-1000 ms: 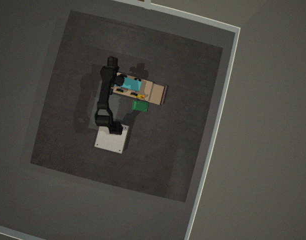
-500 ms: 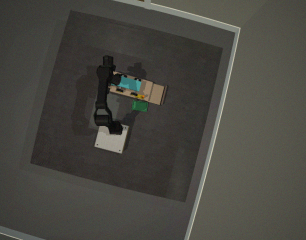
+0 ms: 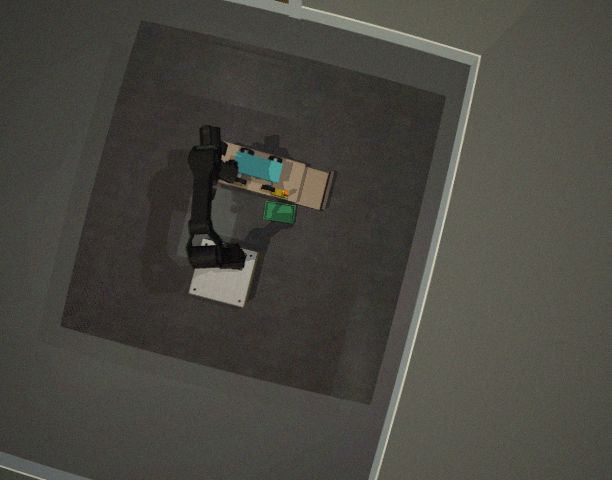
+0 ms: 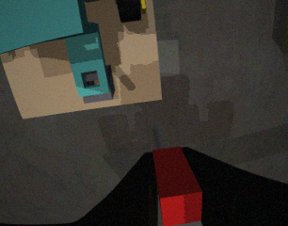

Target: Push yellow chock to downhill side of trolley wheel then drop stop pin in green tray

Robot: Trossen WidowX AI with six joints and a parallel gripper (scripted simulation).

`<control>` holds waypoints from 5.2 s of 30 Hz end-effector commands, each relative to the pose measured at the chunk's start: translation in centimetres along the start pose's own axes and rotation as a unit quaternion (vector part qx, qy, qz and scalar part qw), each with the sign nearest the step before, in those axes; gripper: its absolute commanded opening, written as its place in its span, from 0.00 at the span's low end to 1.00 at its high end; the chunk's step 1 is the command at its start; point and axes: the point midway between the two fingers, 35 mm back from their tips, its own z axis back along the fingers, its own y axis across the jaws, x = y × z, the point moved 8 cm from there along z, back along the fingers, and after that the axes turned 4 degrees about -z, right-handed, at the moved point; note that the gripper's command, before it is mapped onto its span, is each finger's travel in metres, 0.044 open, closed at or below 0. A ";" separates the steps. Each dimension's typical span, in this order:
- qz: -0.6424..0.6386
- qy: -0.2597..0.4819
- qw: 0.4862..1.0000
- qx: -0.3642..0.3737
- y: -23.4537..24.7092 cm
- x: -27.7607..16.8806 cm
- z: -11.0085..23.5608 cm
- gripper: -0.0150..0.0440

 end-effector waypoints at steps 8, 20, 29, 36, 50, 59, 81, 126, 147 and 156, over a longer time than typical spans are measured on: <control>-0.001 -0.001 1.000 0.002 -3.8 0.2 -0.1 0.25; -0.001 -0.002 1.000 0.002 -3.8 2.2 0.2 0.25; -0.001 -0.003 1.000 0.002 -3.4 5.3 0.6 0.25; -0.001 -0.004 1.000 0.002 -3.1 7.6 0.9 0.25; -0.001 -0.006 1.000 0.002 -2.7 12.4 1.6 0.25; -0.001 -0.008 1.000 0.002 -2.6 15.8 2.0 0.25; -0.001 -0.011 1.000 0.002 -2.5 24.1 3.2 0.25; -0.527 -0.099 0.841 0.075 -2.7 22.4 3.0 0.25; -0.652 -0.108 0.742 0.112 -3.0 21.9 2.6 0.25; -0.665 -0.110 0.730 0.115 -4.4 22.4 1.0 0.25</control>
